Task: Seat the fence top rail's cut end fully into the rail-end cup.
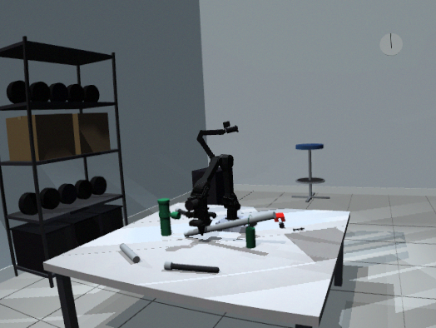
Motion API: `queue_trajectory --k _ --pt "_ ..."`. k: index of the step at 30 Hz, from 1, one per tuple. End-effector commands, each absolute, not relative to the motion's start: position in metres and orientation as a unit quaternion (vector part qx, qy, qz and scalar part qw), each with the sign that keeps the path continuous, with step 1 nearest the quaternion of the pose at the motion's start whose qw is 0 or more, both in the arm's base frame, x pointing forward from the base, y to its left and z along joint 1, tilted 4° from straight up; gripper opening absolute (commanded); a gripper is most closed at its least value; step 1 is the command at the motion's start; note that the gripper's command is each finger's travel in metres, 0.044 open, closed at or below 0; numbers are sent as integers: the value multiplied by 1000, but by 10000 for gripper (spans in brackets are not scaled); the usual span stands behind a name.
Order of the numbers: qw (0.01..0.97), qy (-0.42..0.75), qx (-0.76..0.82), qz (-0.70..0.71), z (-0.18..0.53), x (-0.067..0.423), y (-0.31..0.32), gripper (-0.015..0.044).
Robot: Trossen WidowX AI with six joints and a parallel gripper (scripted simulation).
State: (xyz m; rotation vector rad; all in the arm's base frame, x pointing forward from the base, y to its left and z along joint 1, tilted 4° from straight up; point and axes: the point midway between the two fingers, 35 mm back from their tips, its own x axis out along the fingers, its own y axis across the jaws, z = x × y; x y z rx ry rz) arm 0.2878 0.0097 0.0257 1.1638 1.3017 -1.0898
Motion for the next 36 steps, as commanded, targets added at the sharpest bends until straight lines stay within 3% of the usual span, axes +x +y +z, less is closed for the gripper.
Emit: queue_trajectory --k 1,11,36 --pt "531 529 476 -460 40 291 8 0" --pt "579 477 430 -502 95 291 -1 0" --pt "572 484 431 -502 93 290 0 0"
